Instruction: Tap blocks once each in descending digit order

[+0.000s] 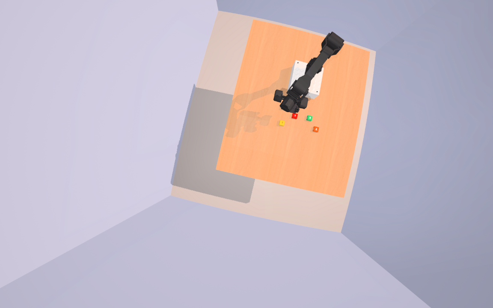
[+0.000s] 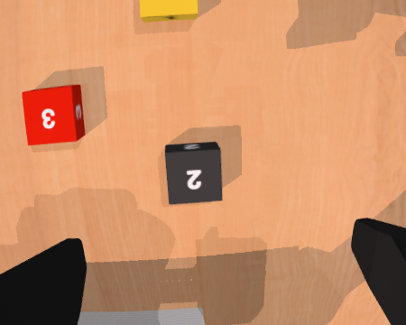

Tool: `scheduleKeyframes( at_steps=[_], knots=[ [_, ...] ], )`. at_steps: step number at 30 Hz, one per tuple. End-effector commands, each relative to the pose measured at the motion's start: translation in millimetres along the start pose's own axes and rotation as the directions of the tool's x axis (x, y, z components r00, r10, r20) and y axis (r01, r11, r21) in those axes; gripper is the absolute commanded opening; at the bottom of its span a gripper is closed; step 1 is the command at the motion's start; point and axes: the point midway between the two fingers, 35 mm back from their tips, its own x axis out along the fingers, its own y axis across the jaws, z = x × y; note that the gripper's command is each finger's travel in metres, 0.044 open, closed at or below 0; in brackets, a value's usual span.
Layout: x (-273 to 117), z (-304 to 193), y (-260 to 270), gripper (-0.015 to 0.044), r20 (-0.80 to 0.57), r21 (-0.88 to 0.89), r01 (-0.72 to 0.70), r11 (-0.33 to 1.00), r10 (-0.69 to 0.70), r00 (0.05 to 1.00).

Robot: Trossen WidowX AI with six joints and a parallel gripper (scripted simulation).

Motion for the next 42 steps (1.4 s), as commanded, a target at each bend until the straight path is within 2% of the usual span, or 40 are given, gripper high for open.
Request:
scheduleKeyframes(
  at_steps=[1, 19, 28, 42],
  knots=[
    [3, -5, -4, 0.0400, -0.023, -0.019, -0.002, 1.000, 0.001, 1.000],
    [3, -4, -2, 0.0400, -0.023, -0.019, -0.002, 1.000, 0.001, 1.000],
    [3, 32, 90, 0.0400, -0.020, -0.019, -0.010, 1.000, 0.010, 1.000],
    [3, 32, 92, 0.0400, -0.020, -0.019, -0.010, 1.000, 0.010, 1.000]
  ],
)
